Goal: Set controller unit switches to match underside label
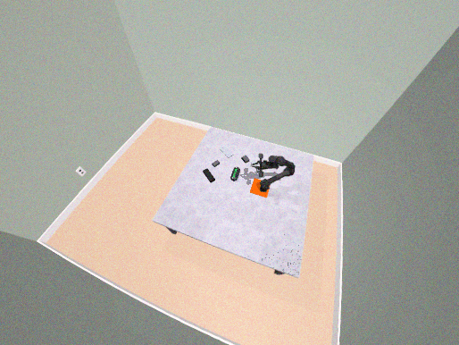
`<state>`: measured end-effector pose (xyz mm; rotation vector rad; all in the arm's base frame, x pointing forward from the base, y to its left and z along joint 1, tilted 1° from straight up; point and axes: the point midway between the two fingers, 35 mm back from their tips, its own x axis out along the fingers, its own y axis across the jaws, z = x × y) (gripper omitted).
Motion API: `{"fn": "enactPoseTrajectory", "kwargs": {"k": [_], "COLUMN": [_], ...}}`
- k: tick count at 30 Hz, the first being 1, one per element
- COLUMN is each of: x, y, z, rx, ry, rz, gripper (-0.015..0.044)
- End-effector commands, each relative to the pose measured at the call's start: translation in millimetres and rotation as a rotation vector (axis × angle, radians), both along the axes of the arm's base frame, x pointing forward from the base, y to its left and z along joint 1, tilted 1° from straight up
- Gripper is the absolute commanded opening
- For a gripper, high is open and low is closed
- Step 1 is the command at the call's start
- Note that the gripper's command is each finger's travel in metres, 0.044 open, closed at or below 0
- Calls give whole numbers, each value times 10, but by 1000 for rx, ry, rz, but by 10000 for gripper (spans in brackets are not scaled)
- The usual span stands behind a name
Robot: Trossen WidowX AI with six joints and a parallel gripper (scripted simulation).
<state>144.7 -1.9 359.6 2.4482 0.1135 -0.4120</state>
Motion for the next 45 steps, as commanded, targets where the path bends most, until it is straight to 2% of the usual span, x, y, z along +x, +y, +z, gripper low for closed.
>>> {"fn": "enactPoseTrajectory", "kwargs": {"k": [1, 12, 22, 31, 40, 45], "x": [280, 1192, 1789, 2093, 2082, 2069], "y": [41, -159, -712, -1230, -1717, -1749], "z": [-37, -461, -989, -1788, -2695, -2764], "rx": [-165, -471, -589, -554, -373, -355], "ry": [129, 560, 908, 1231, 1416, 1423], "rz": [-6, 15, 127, 422, 769, 795], "gripper": [0, 0, 0, 0, 0, 0]}}
